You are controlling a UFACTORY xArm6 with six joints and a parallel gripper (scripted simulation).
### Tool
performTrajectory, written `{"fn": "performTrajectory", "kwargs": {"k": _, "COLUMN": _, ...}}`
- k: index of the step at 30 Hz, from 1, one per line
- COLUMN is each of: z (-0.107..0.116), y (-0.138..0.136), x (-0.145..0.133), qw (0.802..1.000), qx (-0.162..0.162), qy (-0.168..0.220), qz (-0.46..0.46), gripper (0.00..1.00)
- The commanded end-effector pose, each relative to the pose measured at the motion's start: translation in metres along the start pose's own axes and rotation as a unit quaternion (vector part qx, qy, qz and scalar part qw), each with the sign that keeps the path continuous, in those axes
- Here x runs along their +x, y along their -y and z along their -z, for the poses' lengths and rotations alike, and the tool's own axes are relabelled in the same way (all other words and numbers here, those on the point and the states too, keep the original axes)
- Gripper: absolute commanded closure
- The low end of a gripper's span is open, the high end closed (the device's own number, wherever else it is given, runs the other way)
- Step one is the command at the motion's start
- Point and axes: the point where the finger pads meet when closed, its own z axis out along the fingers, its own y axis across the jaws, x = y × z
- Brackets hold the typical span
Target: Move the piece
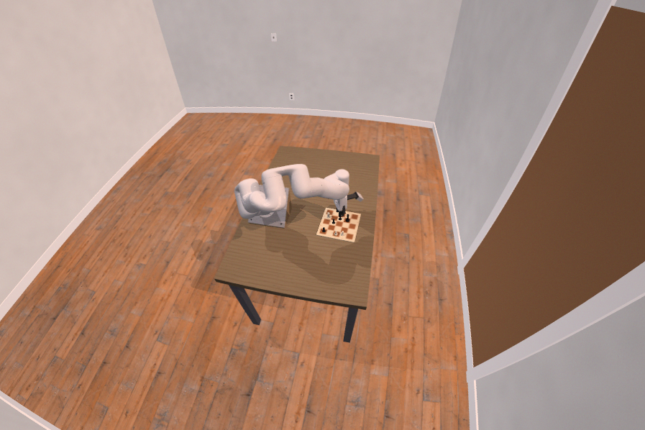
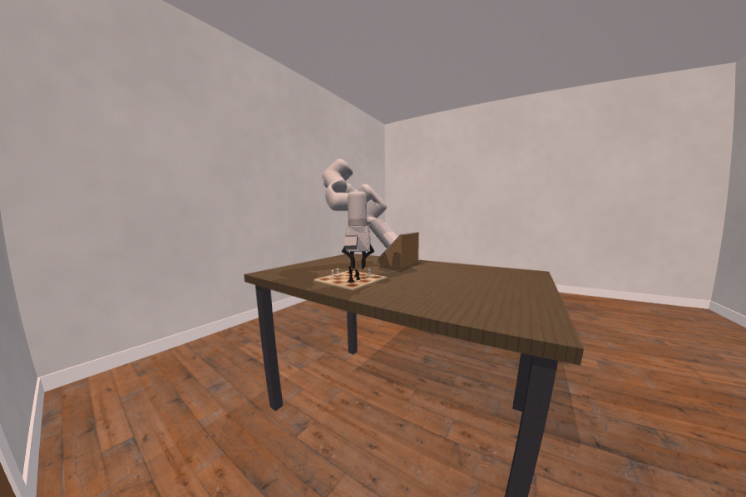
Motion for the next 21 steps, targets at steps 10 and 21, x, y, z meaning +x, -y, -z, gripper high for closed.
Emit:
{"fn": "performTrajectory", "kwargs": {"k": 10, "z": -0.0074, "y": -0.0004, "x": 0.0013, "qw": 1.000, "qx": 0.000, "qy": -0.002, "qz": -0.001, "gripper": 0.66}}
{"fn": "performTrajectory", "kwargs": {"k": 21, "z": -0.0080, "y": -0.0004, "x": 0.0013, "qw": 1.000, "qx": 0.000, "qy": -0.002, "qz": -0.001, "gripper": 0.66}}
